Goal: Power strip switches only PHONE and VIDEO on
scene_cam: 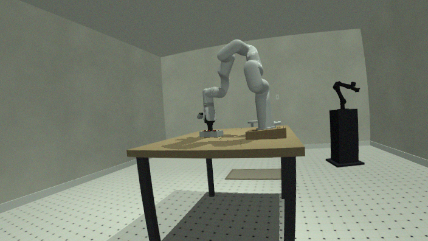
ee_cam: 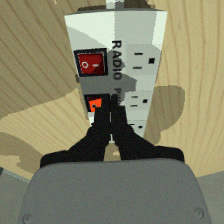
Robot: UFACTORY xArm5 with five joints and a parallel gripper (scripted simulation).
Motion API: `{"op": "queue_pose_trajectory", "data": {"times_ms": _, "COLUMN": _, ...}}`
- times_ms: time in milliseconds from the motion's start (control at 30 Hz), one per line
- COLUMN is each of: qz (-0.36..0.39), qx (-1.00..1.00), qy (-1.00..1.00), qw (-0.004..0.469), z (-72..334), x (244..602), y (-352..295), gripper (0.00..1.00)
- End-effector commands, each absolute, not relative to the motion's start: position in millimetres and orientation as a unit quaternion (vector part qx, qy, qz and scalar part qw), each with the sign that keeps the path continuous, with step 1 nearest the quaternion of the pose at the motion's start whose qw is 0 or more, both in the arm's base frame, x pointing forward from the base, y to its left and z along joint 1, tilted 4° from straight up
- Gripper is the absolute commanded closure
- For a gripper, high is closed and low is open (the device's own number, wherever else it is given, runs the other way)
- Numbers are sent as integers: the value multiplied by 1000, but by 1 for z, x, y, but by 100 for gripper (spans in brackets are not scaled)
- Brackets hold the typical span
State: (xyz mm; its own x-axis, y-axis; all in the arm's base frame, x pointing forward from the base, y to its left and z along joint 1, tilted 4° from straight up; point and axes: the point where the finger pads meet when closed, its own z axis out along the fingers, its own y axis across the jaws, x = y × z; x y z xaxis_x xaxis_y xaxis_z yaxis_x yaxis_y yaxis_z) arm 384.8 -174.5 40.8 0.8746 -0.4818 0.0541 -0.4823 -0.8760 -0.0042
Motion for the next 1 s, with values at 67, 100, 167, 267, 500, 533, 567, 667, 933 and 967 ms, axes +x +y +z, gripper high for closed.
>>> {"op": "queue_pose_trajectory", "data": {"times_ms": 67, "qz": 28, "qx": 968, "qy": -249, "qw": 5, "z": 41, "x": 386, "y": -175, "gripper": 100}}
{"op": "queue_pose_trajectory", "data": {"times_ms": 100, "qz": 28, "qx": 968, "qy": -249, "qw": 5, "z": 41, "x": 386, "y": -175, "gripper": 100}}
{"op": "queue_pose_trajectory", "data": {"times_ms": 167, "qz": 28, "qx": 968, "qy": -249, "qw": 5, "z": 41, "x": 386, "y": -175, "gripper": 100}}
{"op": "queue_pose_trajectory", "data": {"times_ms": 267, "qz": 28, "qx": 968, "qy": -249, "qw": 5, "z": 41, "x": 386, "y": -175, "gripper": 100}}
{"op": "queue_pose_trajectory", "data": {"times_ms": 500, "qz": 28, "qx": 968, "qy": -249, "qw": 5, "z": 41, "x": 386, "y": -175, "gripper": 100}}
{"op": "queue_pose_trajectory", "data": {"times_ms": 533, "qz": 28, "qx": 968, "qy": -249, "qw": 5, "z": 41, "x": 386, "y": -175, "gripper": 100}}
{"op": "queue_pose_trajectory", "data": {"times_ms": 567, "qz": 28, "qx": 968, "qy": -249, "qw": 5, "z": 41, "x": 386, "y": -175, "gripper": 100}}
{"op": "queue_pose_trajectory", "data": {"times_ms": 667, "qz": 28, "qx": 968, "qy": -249, "qw": 5, "z": 42, "x": 386, "y": -175, "gripper": 100}}
{"op": "queue_pose_trajectory", "data": {"times_ms": 933, "qz": 29, "qx": 968, "qy": -249, "qw": 5, "z": 55, "x": 385, "y": -176, "gripper": 100}}
{"op": "queue_pose_trajectory", "data": {"times_ms": 967, "qz": 29, "qx": 968, "qy": -249, "qw": 5, "z": 58, "x": 385, "y": -176, "gripper": 100}}
